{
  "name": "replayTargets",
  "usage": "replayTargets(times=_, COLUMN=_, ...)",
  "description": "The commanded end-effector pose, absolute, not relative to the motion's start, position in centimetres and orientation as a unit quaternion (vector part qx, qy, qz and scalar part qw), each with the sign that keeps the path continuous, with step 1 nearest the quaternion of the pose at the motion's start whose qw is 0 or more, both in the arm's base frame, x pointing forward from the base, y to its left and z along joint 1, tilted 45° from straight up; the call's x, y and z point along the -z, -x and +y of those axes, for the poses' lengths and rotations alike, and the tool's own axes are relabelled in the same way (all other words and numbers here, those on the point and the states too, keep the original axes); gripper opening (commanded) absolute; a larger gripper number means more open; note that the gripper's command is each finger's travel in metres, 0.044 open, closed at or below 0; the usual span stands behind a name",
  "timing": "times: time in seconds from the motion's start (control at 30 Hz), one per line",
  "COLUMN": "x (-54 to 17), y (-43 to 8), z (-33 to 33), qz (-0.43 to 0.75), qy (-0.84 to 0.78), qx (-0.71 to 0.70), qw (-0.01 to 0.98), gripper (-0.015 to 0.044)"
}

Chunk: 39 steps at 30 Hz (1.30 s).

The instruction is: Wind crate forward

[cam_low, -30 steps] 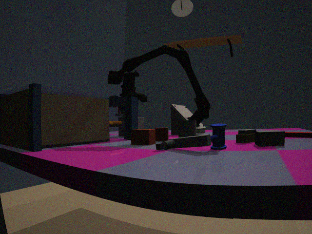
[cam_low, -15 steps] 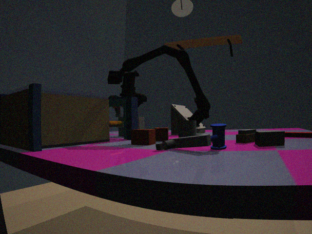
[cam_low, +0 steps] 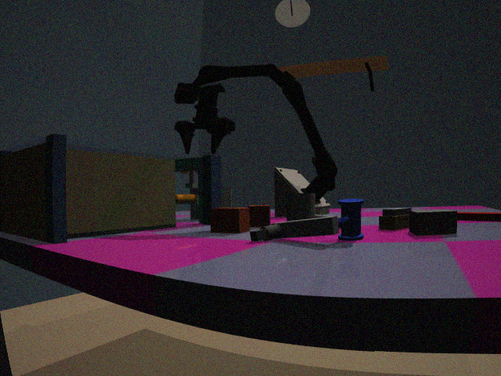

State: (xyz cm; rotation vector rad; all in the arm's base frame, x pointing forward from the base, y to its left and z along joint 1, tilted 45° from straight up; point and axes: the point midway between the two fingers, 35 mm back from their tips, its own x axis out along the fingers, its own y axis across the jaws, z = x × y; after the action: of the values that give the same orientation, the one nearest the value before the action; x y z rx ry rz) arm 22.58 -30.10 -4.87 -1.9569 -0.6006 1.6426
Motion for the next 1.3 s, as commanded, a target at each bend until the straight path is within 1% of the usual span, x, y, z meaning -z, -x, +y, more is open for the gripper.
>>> replayTargets(times=0.0, x=2.38, y=-21.72, z=-31.83, qz=-0.215, qy=0.717, qx=-0.614, qw=0.249, gripper=0.0440)
replayTargets(times=0.83, x=2.36, y=-21.80, z=-31.85, qz=-0.212, qy=0.719, qx=-0.612, qw=0.253, gripper=0.0440)
replayTargets(times=1.27, x=2.36, y=-21.80, z=-31.85, qz=-0.212, qy=0.719, qx=-0.612, qw=0.253, gripper=0.0099)
